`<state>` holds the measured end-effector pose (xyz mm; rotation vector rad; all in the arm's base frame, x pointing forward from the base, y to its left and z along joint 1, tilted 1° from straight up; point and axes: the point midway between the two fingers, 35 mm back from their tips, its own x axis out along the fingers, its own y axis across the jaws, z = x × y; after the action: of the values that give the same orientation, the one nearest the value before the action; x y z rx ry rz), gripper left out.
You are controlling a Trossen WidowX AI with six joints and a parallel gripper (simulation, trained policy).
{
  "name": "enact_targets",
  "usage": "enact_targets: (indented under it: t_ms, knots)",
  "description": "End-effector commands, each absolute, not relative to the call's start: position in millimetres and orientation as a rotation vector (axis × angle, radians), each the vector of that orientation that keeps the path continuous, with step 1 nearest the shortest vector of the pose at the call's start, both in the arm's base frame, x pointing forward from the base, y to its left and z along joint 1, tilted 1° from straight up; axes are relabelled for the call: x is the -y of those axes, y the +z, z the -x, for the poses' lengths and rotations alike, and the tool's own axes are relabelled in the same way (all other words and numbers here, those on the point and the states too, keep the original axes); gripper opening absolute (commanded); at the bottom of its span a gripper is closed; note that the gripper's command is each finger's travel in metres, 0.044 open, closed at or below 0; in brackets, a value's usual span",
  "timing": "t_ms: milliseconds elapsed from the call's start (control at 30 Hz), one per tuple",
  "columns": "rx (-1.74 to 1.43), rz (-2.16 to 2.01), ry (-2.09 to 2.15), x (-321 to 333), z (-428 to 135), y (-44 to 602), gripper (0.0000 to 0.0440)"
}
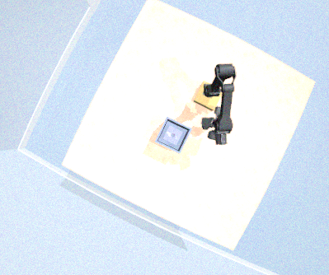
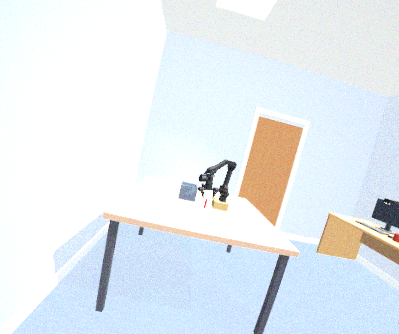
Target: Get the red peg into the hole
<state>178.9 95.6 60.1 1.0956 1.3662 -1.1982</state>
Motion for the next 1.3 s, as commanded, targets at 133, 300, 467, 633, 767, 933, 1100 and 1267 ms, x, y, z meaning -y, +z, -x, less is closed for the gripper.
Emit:
enact_targets:
  t_ms: [133,300,467,633,767,933,1100,1267]
  knots:
    - [-1.360,-1.061,-1.216,-88.1,-173.7,30.3,0.0421]
    - [-1.347,-1.066,-1.221,-86.6,-173.1,16.6,0.0397]
    - [-1.345,-1.072,-1.207,-88.9,-177.0,5.7,0.0294]
    - [-1.360,-1.068,-1.181,-93.4,-181.3,-2.8,0.0166]
    - [-1.375,-1.059,-1.154,-96.9,-184.1,-7.9,0.0061]
    - [-1.384,-1.064,-1.117,-100.9,-188.9,-8.7,0.0000]
    - [-1.360,-1.107,-1.099,-100.5,-195.5,0.3,0.0000]
    - [-1.339,-1.152,-1.077,-101.7,-201.0,12.6,0.0000]
